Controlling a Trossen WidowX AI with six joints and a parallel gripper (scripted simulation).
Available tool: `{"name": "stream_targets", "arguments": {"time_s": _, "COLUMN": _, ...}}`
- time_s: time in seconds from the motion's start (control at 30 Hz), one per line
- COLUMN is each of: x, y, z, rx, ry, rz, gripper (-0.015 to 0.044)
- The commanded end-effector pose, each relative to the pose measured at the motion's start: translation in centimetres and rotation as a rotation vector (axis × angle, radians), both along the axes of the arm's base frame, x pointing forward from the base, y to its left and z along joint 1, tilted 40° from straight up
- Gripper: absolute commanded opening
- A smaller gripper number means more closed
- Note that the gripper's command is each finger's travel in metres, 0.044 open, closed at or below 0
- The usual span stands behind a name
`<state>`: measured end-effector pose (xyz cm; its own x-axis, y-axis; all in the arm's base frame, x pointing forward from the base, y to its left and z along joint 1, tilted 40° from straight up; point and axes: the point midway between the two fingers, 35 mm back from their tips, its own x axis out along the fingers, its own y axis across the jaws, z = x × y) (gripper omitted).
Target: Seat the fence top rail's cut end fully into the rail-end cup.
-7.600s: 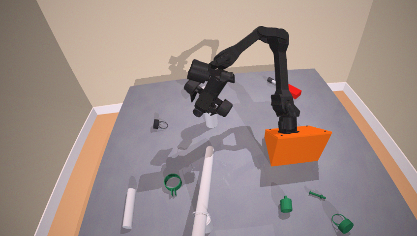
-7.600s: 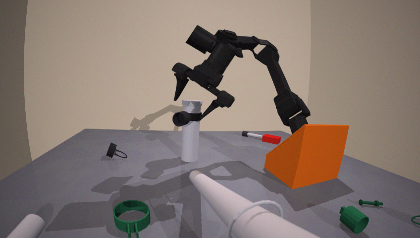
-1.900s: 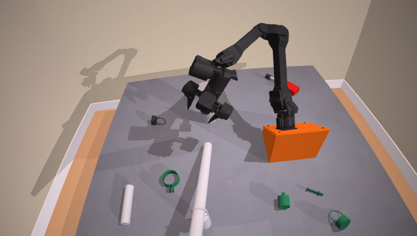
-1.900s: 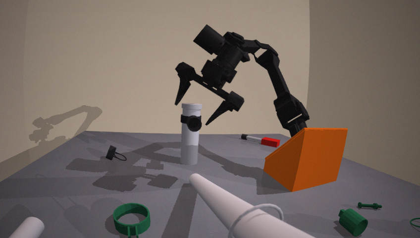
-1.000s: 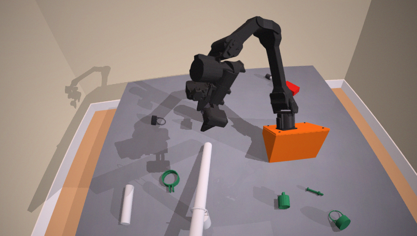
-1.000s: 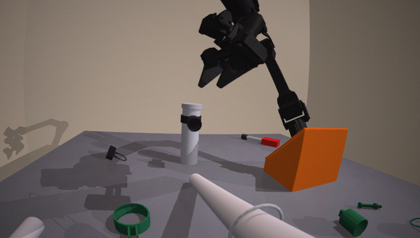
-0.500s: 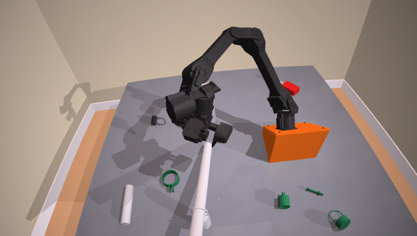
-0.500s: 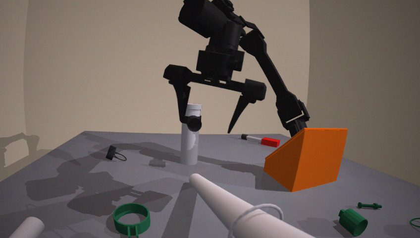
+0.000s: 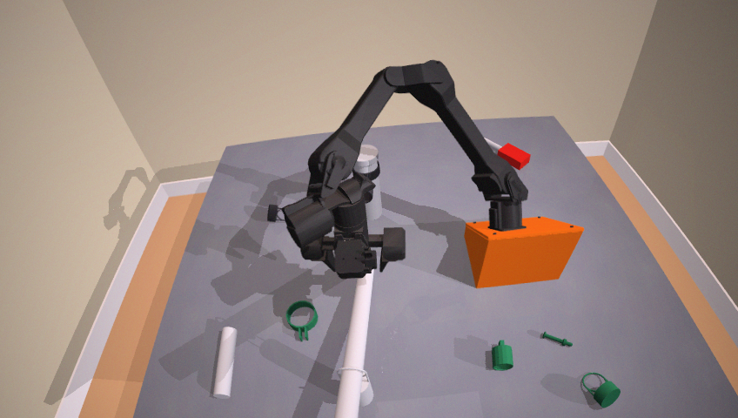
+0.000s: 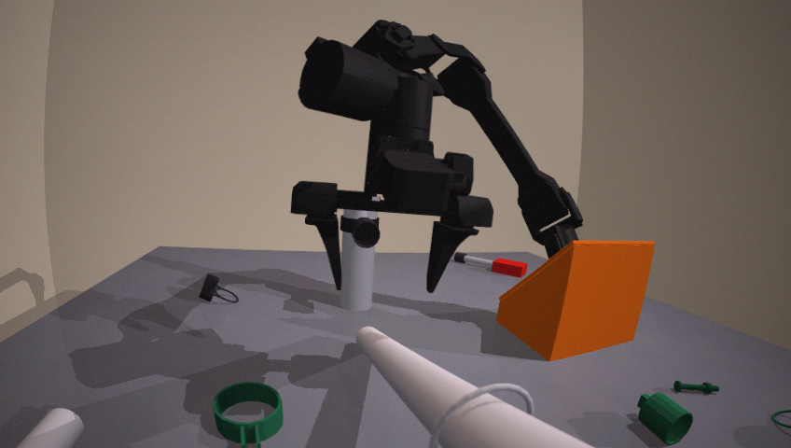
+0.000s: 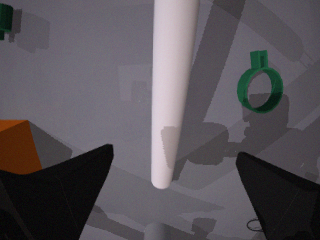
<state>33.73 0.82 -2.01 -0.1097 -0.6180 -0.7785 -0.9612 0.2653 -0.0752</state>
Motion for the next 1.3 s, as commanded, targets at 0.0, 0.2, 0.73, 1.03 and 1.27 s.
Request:
{"name": "stream_targets", "arguments": {"time_s": 0.0, "x": -0.7, "y": -1.3, "z": -1.5, "rx": -0.010, "ry": 0.026, "rz": -0.004, "gripper": 0.0440}}
{"name": "stream_targets", "arguments": {"time_s": 0.2, "x": -0.8, "y": -2.0, "z": -2.4, "rx": -0.011, "ry": 0.026, "rz": -0.004, "gripper": 0.0440}}
{"name": "stream_targets", "arguments": {"time_s": 0.73, "x": -1.0, "y": -3.3, "z": -4.0, "rx": -0.011, "ry": 0.025, "rz": -0.004, "gripper": 0.0440}}
{"name": "stream_targets", "arguments": {"time_s": 1.03, "x": -1.2, "y": -4.2, "z": -5.1, "rx": -0.011, "ry": 0.025, "rz": -0.004, "gripper": 0.0440}}
{"name": "stream_targets", "arguments": {"time_s": 1.27, "x": -1.4, "y": -5.0, "z": -5.9, "rx": -0.012, "ry": 0.025, "rz": -0.004, "gripper": 0.0440}}
